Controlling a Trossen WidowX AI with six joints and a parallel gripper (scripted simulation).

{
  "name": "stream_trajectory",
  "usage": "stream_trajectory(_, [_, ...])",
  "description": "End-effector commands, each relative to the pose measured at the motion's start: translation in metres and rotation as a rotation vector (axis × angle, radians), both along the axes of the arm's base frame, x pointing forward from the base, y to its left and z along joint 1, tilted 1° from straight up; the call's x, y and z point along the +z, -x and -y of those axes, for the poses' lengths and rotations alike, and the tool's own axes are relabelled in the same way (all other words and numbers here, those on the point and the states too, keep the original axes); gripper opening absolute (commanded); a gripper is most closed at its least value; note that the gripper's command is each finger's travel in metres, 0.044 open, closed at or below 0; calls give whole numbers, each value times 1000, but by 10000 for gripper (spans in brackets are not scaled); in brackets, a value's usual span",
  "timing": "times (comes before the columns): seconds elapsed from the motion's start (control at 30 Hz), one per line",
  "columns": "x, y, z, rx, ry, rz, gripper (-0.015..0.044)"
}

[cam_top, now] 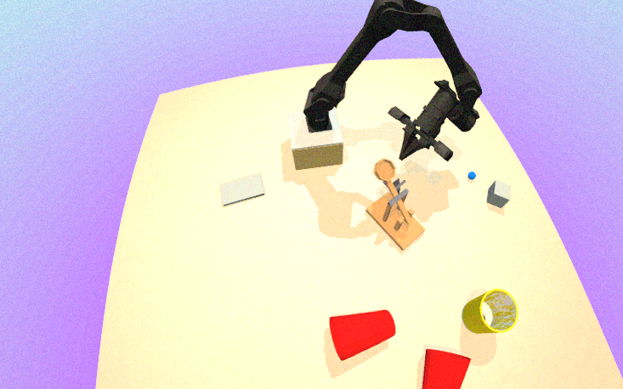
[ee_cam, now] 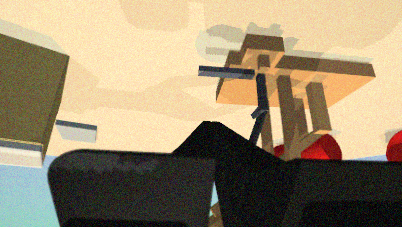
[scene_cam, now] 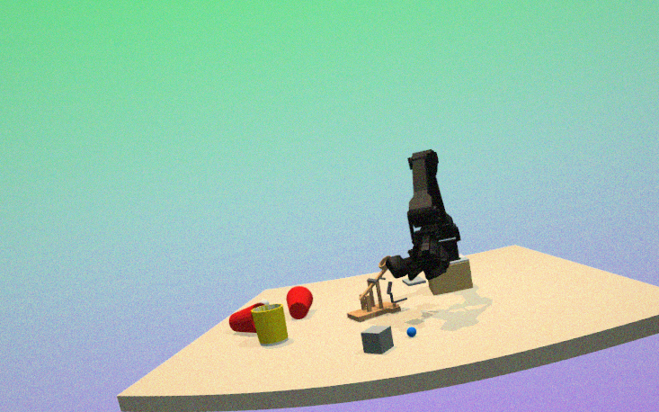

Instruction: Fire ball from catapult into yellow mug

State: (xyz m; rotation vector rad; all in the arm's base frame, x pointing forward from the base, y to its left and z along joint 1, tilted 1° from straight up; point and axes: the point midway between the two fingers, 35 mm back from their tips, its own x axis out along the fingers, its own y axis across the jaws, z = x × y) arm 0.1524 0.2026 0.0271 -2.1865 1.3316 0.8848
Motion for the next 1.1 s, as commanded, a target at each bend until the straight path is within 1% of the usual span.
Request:
stream_trajectory(0.0, [43, 13, -11, -8, -13, 4, 0])
stream_trajectory(0.07, [43, 13, -11, -8, -13, 4, 0])
stream_trajectory(0.1, [29, 8, -9, 1, -15, 5, 26])
stream_trajectory(0.23, [30, 0, -15, -45, -62, 17, 131])
stream_trajectory(0.63, [39, -49, -47, -316, -334, 93, 440])
stream_trajectory(1.07, [57, -112, -71, -597, -610, 183, 440])
